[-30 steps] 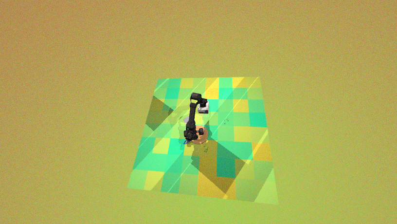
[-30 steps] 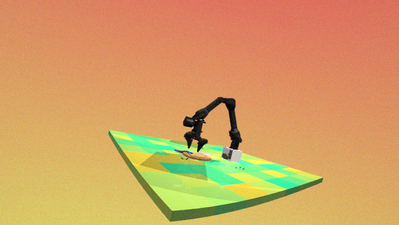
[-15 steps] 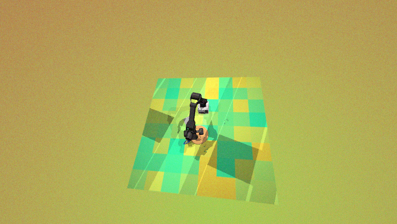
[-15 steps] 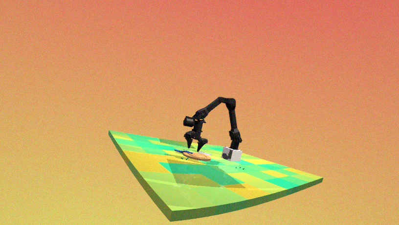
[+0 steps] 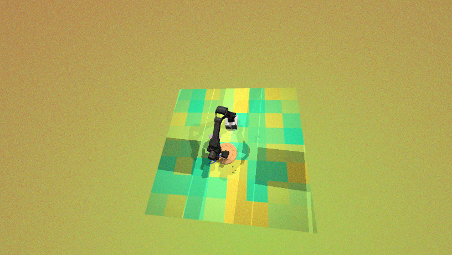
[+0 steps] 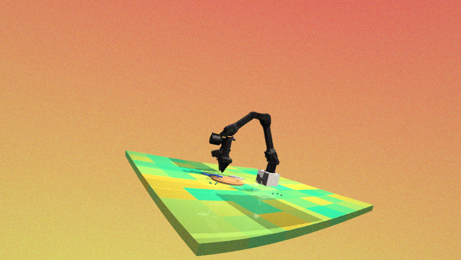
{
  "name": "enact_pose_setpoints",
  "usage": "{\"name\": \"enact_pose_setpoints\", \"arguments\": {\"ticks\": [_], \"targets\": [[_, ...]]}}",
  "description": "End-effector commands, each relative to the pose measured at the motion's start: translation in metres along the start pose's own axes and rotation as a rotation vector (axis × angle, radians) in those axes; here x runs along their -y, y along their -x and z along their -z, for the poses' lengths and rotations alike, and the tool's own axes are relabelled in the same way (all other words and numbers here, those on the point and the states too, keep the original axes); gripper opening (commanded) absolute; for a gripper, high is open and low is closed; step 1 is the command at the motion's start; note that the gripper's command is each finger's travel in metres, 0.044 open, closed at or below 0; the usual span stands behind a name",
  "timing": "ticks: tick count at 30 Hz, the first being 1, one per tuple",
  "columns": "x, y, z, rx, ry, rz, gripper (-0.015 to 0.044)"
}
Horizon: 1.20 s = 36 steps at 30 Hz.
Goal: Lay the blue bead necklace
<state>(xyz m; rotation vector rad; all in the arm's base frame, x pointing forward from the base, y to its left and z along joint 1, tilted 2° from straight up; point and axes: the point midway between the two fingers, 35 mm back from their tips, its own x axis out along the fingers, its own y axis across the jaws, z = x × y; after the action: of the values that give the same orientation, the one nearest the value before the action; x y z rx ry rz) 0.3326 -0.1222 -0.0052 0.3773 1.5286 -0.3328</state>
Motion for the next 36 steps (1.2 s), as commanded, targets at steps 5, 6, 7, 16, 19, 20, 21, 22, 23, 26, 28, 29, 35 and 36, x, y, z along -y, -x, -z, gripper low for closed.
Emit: {"name": "enact_pose_setpoints", "arguments": {"ticks": [5,6,7,16,19,20,21,22,23,26,28,29,35,36], "targets": [[0.030,0.008,-0.021,0.003,-0.797,0.001,0.0120],[0.030,0.008,-0.021,0.003,-0.797,0.001,0.0120],[0.030,0.008,-0.021,0.003,-0.797,0.001,0.0120],[0.030,0.008,-0.021,0.003,-0.797,0.001,0.0120],[0.030,0.008,-0.021,0.003,-0.797,0.001,0.0120],[0.030,0.008,-0.021,0.003,-0.797,0.001,0.0120],[0.030,0.008,-0.021,0.003,-0.797,0.001,0.0120],[0.030,0.006,-0.021,0.003,-0.797,0.001,0.0120],[0.030,0.003,-0.021,0.003,-0.797,0.001,0.0120],[0.030,-0.008,-0.021,0.003,-0.797,0.001,0.0120],[0.029,0.002,-0.023,0.011,-0.788,-0.004,0.0120],[0.029,0.001,-0.023,0.011,-0.788,-0.004,0.0120],[0.029,-0.005,-0.023,0.009,-0.790,-0.003,0.0120],[0.029,-0.007,-0.023,0.009,-0.790,-0.003,0.0120]]}}
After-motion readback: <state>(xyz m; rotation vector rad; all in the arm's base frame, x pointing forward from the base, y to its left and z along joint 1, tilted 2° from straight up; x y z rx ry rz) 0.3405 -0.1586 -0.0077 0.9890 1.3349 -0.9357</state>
